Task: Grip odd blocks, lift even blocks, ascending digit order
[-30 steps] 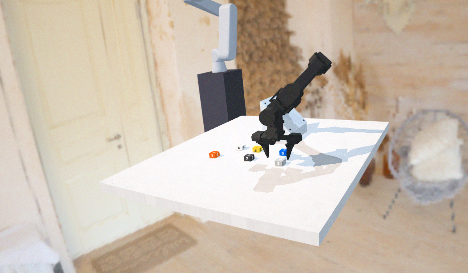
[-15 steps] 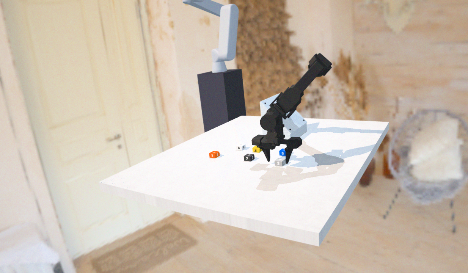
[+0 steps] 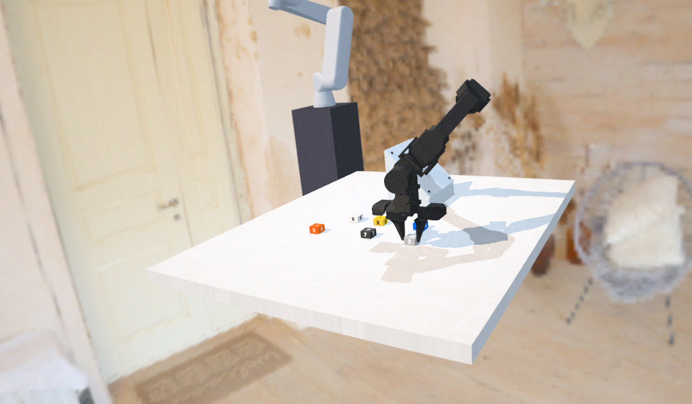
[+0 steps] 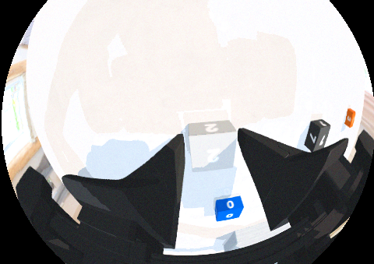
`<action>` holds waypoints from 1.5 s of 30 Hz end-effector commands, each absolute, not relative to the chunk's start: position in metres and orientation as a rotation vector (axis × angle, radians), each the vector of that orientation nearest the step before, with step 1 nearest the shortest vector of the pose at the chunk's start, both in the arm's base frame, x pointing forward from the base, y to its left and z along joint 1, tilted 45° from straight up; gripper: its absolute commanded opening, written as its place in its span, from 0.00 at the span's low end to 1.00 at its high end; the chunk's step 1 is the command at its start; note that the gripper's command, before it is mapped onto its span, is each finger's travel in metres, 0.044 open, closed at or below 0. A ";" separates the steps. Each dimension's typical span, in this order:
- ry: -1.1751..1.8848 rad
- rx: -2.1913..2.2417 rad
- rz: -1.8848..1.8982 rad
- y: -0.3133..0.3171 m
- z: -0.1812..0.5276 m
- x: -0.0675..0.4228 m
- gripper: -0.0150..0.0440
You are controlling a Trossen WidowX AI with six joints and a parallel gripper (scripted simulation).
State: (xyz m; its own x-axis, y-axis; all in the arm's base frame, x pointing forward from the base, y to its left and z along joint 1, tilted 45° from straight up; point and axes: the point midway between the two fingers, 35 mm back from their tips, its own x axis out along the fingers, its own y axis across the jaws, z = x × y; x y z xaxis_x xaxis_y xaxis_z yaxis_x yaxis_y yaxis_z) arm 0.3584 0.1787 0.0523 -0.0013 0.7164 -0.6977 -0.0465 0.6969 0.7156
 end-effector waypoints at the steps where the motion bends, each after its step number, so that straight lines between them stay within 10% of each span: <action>1: 1.465 0.590 0.651 0.178 0.051 0.359 0.46; 45: 1.465 0.589 0.650 0.168 0.061 0.359 0.46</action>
